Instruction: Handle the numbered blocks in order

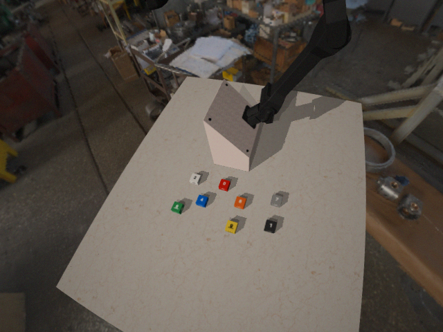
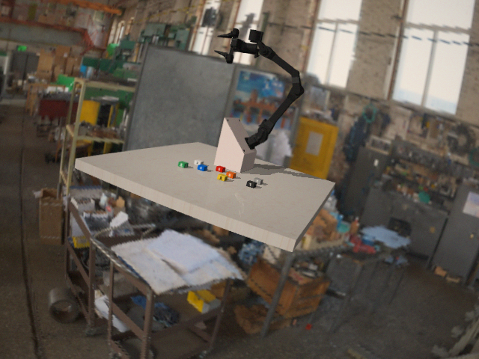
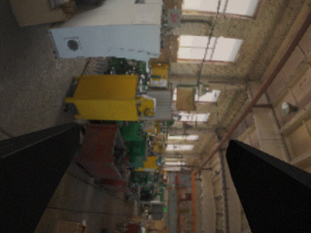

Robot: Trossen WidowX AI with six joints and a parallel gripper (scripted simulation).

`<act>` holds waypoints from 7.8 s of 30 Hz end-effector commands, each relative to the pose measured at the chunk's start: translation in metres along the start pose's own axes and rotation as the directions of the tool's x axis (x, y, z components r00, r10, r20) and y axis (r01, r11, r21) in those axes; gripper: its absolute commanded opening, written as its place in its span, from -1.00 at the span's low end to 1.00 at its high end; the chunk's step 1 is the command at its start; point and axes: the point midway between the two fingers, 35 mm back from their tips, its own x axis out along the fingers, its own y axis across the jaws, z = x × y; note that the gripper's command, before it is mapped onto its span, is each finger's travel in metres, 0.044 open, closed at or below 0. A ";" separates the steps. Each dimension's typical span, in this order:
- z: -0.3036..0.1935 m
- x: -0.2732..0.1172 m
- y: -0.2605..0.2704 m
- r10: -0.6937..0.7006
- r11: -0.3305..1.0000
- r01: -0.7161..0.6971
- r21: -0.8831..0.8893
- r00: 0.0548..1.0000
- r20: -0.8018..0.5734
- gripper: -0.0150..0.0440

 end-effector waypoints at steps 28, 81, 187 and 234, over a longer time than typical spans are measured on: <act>0.100 -0.016 0.450 0.994 0.073 -0.959 0.273 0.048 -0.098 0.86; 0.144 -0.120 0.458 0.994 0.067 -0.959 0.274 0.042 -0.097 0.86; 0.279 -0.284 0.479 0.995 0.059 -0.960 0.272 0.035 -0.093 0.86; 0.269 -0.085 0.465 0.994 0.078 -0.959 0.271 0.055 -0.093 0.86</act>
